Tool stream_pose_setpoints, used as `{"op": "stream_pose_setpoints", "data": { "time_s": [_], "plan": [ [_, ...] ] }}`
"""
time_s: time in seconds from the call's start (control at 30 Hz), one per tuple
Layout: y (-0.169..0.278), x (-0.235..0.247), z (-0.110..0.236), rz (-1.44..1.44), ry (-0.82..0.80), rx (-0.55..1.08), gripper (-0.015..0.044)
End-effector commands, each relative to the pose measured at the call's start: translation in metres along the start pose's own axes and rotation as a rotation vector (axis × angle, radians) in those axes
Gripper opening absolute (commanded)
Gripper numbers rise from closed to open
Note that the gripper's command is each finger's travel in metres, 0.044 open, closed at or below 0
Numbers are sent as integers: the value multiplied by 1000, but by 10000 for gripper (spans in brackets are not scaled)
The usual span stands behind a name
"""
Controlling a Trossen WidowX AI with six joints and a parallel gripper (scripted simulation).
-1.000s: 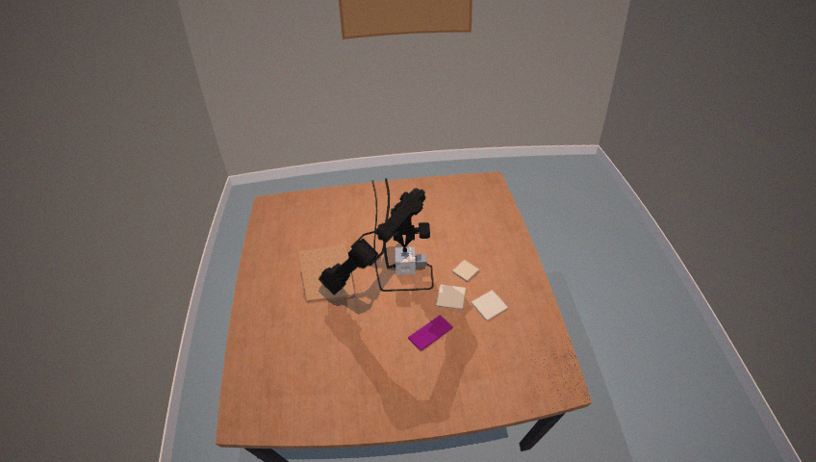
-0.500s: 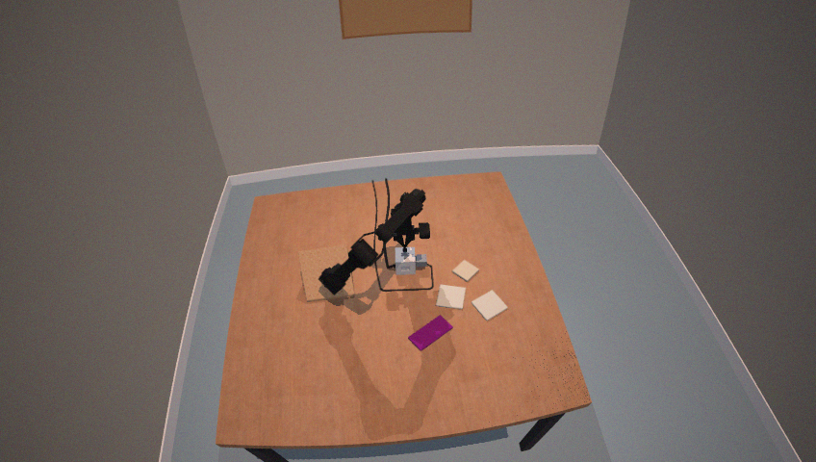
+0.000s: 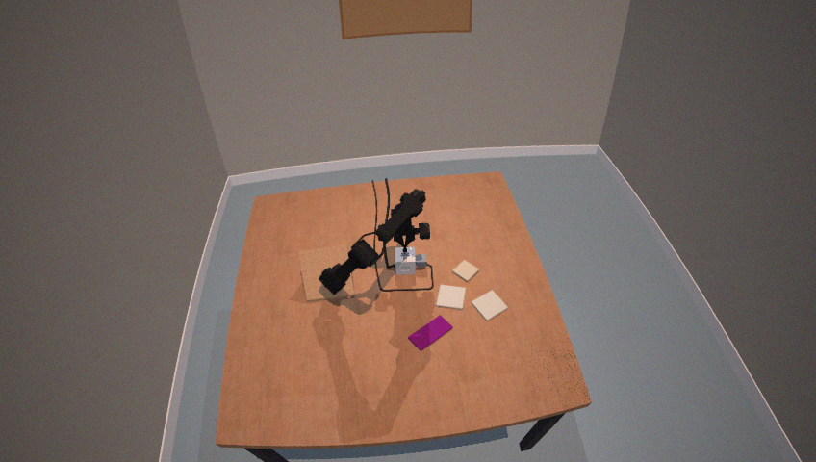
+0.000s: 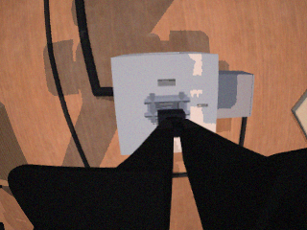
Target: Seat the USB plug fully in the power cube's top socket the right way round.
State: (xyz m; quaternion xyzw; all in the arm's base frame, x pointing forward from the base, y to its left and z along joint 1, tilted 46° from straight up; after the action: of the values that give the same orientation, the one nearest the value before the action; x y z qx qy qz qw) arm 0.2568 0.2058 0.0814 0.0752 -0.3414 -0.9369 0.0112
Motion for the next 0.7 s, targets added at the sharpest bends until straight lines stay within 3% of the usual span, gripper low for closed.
{"op": "stream_pose_setpoints", "data": {
  "time_s": [0.0,0.67],
  "plan": [
    [0,0,-1,3,-2,-4,0],
    [0,0,-3,3,-2,-4,0]
  ]
}}
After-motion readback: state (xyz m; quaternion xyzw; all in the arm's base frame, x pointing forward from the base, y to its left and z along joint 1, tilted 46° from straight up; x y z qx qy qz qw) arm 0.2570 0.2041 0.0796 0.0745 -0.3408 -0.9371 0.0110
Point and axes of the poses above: the point midway between the two fingers, 35 mm back from their tips, its own z axis back along the fingers, its own x axis across the jaws, y = z × x, the point moved 7 cm from there along z, back along the fingers
